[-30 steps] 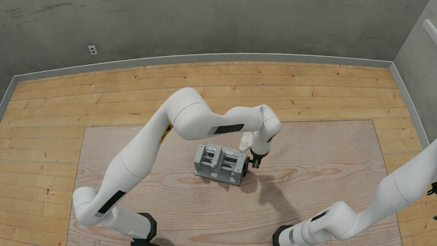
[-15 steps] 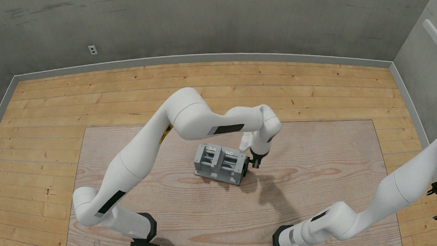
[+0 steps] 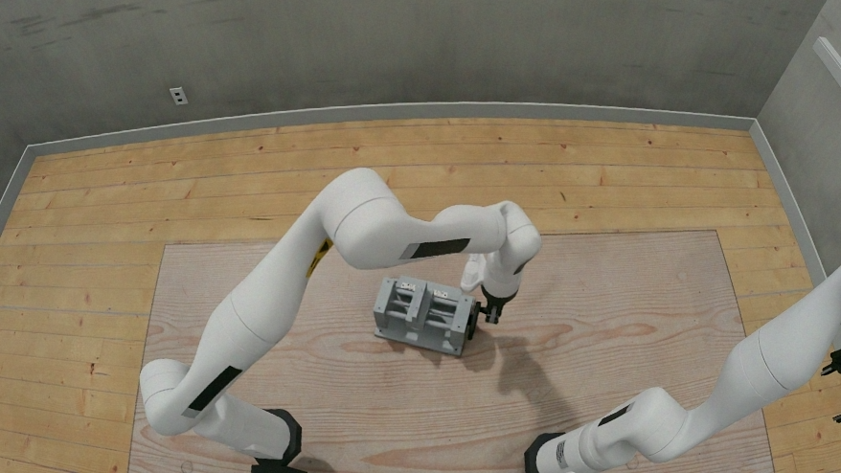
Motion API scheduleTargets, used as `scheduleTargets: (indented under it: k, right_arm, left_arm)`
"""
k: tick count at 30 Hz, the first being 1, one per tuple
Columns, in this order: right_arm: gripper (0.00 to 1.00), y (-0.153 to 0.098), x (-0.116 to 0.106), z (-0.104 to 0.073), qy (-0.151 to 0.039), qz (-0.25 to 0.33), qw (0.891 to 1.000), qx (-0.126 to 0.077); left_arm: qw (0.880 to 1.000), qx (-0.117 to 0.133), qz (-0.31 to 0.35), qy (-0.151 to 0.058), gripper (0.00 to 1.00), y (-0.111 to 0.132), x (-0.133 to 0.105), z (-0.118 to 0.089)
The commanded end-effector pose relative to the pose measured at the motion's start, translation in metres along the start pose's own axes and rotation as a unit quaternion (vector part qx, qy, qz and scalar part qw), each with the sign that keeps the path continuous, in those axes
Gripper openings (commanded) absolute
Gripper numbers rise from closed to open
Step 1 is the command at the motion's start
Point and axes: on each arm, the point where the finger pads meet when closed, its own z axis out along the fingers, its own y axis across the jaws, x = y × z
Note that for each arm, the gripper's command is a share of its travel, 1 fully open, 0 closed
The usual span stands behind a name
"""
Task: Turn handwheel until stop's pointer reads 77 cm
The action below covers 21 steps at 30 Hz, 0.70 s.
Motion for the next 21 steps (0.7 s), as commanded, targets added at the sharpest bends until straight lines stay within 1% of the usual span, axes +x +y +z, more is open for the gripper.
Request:
scheduleTargets:
  k: [1,21]
  right_arm:
    - [1.000,-0.0014,0.0007,-0.0007,0.002,-0.006,1.000,0.002]
    - [1.000,-0.0014,0.0007,-0.0007,0.002,-0.006,1.000,0.002]
  left_arm:
    - [1.000,0.001,0.003,0.001,0.160,-0.0007,0.0009,0.0029]
    - [1.000,0.000,0.003,0.000,0.160,-0.0014,0.0002,0.0068]
